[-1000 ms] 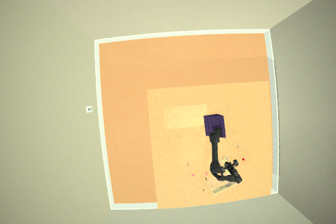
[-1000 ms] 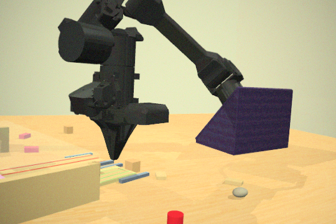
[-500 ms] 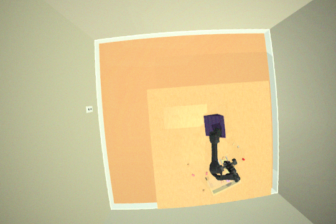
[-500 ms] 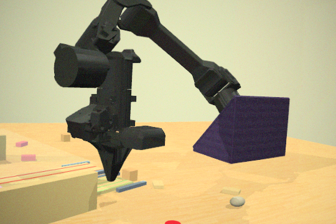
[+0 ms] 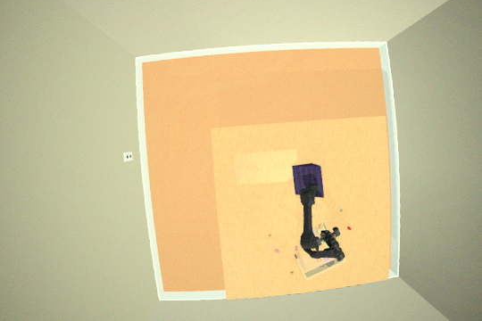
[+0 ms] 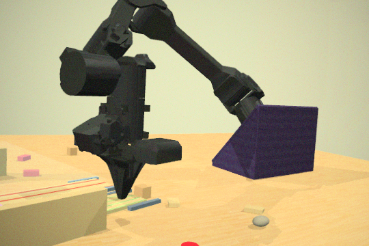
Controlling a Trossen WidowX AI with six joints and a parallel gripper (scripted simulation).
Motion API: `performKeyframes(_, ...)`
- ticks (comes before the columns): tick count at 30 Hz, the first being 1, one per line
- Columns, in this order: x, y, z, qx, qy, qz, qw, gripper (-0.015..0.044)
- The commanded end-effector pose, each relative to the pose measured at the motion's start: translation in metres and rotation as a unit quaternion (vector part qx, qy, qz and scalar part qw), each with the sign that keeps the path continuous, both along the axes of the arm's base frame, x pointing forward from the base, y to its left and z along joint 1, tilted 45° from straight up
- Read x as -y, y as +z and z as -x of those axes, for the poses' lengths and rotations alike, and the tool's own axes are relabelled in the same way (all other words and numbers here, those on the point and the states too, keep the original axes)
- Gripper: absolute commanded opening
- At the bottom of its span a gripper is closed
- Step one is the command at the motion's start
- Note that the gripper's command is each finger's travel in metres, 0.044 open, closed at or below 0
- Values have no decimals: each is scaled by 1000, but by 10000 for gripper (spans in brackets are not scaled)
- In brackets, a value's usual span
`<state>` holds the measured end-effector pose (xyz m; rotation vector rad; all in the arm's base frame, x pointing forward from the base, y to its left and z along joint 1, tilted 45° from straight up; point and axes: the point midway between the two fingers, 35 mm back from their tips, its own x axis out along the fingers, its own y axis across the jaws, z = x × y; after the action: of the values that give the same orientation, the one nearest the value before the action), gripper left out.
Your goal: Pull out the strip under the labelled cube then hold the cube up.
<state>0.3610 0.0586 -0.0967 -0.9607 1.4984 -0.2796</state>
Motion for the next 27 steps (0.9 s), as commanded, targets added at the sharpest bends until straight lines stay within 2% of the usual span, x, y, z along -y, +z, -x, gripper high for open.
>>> performKeyframes(1, 0, -1, 0, 0, 2, 1, 1000, 0)
performKeyframes(27, 4, -1, 7, 0, 2, 1, 1000, 0)
